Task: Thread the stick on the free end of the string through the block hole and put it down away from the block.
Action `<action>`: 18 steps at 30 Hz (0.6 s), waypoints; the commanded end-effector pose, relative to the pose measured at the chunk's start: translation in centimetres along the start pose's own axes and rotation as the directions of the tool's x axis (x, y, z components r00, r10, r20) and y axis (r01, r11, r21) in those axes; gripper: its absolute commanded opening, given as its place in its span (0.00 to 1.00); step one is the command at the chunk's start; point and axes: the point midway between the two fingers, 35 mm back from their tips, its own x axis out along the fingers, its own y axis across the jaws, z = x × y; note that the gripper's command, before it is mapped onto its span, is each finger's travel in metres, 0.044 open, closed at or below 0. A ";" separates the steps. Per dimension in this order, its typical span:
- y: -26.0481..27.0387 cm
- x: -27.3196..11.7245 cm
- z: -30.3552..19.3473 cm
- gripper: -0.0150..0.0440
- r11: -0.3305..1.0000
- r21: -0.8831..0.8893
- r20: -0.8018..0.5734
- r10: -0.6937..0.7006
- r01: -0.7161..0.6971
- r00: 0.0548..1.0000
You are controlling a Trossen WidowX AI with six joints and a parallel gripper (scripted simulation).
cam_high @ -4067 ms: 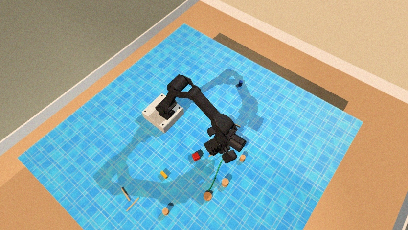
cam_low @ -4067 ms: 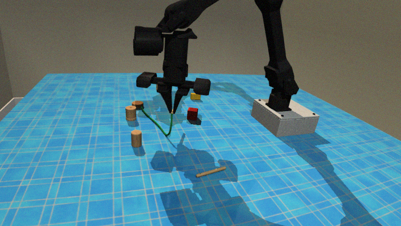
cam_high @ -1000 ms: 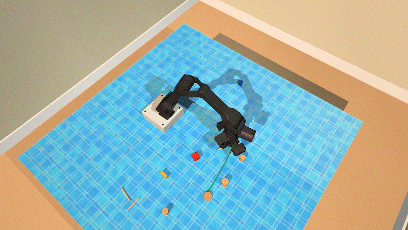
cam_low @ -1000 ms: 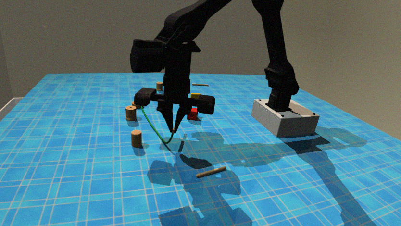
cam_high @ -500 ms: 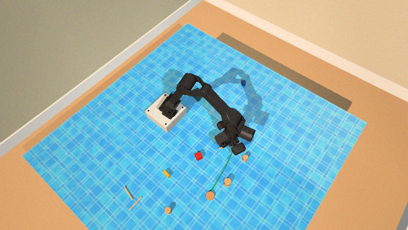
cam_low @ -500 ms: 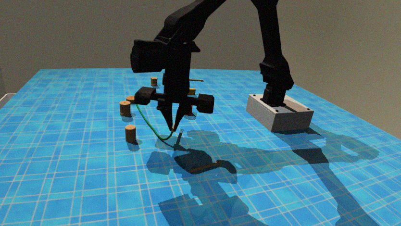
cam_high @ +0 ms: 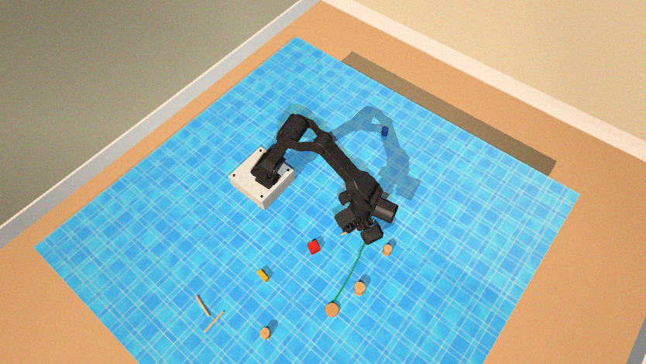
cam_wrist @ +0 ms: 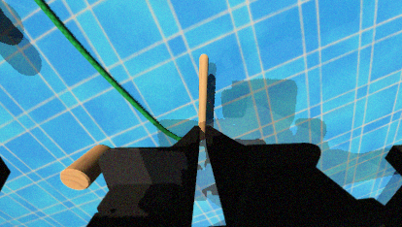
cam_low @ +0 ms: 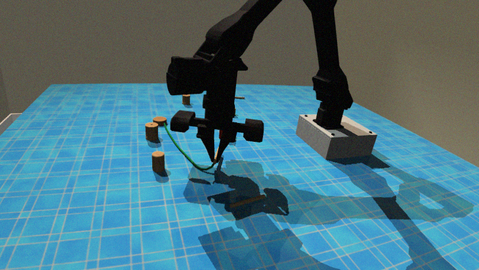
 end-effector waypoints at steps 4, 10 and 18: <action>-0.2 0.1 0.3 0.25 1.000 0.003 -0.005 0.000 0.000 1.000; -0.1 0.1 1.0 0.25 1.000 0.003 -0.004 0.000 0.000 1.000; 0.0 0.1 2.1 0.25 1.000 0.003 -0.003 0.000 0.000 1.000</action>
